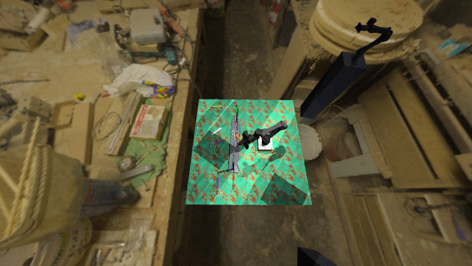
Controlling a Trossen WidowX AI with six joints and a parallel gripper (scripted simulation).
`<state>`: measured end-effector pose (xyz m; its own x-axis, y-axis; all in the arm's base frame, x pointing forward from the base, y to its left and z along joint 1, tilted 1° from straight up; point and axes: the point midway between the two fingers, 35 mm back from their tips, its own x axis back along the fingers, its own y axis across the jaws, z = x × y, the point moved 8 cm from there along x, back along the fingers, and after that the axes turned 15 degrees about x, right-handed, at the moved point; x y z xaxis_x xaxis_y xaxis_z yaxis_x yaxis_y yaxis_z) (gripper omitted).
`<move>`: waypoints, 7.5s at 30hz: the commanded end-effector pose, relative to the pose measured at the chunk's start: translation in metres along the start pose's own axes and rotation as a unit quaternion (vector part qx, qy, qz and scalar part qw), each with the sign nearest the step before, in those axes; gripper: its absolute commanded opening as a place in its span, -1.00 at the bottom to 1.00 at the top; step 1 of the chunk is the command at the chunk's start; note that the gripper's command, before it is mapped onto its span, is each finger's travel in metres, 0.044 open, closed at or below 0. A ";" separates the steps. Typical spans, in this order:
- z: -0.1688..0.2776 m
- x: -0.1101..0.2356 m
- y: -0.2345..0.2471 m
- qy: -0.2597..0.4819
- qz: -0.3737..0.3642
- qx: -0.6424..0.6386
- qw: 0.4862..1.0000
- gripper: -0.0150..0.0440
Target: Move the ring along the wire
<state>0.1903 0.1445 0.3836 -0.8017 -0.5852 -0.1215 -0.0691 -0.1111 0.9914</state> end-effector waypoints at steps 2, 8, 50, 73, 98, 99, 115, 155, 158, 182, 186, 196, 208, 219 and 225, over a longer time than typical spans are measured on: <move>-0.002 0.002 0.010 0.002 -0.013 -0.015 1.000 -1.00; -0.005 0.003 0.017 0.002 -0.015 -0.024 1.000 -1.00; -0.005 0.002 0.028 0.016 0.096 0.150 0.984 -1.00; -0.003 0.001 0.028 0.022 0.168 0.274 0.947 -1.00; 0.000 0.000 0.027 0.026 0.239 0.402 0.883 -1.00; 0.000 -0.001 0.027 0.026 0.242 0.407 0.880 -1.00; 0.001 -0.001 0.025 0.028 0.284 0.484 0.827 -1.00; 0.003 -0.002 0.020 0.032 0.374 0.652 0.659 -1.00; 0.003 -0.002 0.020 0.032 0.380 0.663 0.644 -1.00; 0.003 -0.002 0.016 0.034 0.421 0.742 0.520 -1.00; 0.003 -0.002 0.016 0.034 0.427 0.754 0.498 -1.00; 0.003 -0.001 0.015 0.034 0.440 0.781 0.442 -1.00; 0.002 -0.001 0.013 0.034 0.454 0.809 0.372 -1.00; 0.001 -0.001 0.012 0.035 0.464 0.831 0.306 -1.00; 0.001 0.000 0.011 0.035 0.469 0.841 0.269 -1.00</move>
<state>0.1899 0.1455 0.3945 -0.9241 0.2452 0.2931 -0.0818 0.6223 -0.7785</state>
